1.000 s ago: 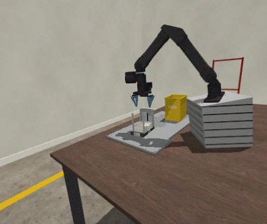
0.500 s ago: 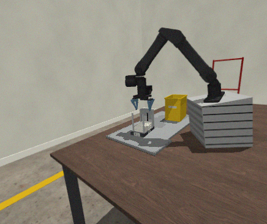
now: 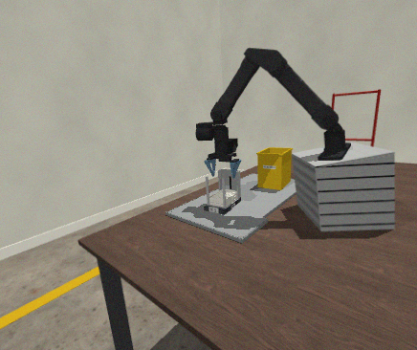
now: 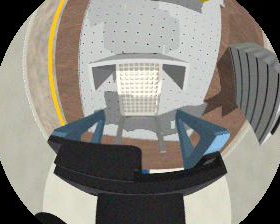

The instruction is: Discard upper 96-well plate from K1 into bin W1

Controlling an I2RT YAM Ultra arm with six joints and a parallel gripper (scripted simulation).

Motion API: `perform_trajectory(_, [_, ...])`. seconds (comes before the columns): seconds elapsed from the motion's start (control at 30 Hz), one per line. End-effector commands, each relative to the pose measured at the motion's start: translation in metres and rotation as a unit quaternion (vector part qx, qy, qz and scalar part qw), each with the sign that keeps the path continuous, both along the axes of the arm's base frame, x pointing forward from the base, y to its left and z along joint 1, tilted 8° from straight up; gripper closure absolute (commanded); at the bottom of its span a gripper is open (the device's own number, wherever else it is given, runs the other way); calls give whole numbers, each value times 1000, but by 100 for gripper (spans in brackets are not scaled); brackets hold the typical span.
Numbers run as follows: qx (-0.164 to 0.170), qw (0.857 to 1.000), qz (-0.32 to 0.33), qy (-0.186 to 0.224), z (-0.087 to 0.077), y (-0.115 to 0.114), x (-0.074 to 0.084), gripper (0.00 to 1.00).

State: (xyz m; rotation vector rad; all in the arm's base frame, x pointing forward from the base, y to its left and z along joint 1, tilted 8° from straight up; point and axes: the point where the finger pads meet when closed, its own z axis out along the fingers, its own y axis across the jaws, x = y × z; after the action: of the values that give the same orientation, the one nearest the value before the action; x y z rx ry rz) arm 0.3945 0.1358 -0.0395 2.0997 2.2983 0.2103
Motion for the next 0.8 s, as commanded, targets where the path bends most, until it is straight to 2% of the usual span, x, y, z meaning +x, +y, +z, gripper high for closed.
perform_trajectory(0.0, [-1,1000,-1,-9,1,1,4,0])
perform_trajectory(0.77, [-1,1000,-1,-9,-34,3,9,0])
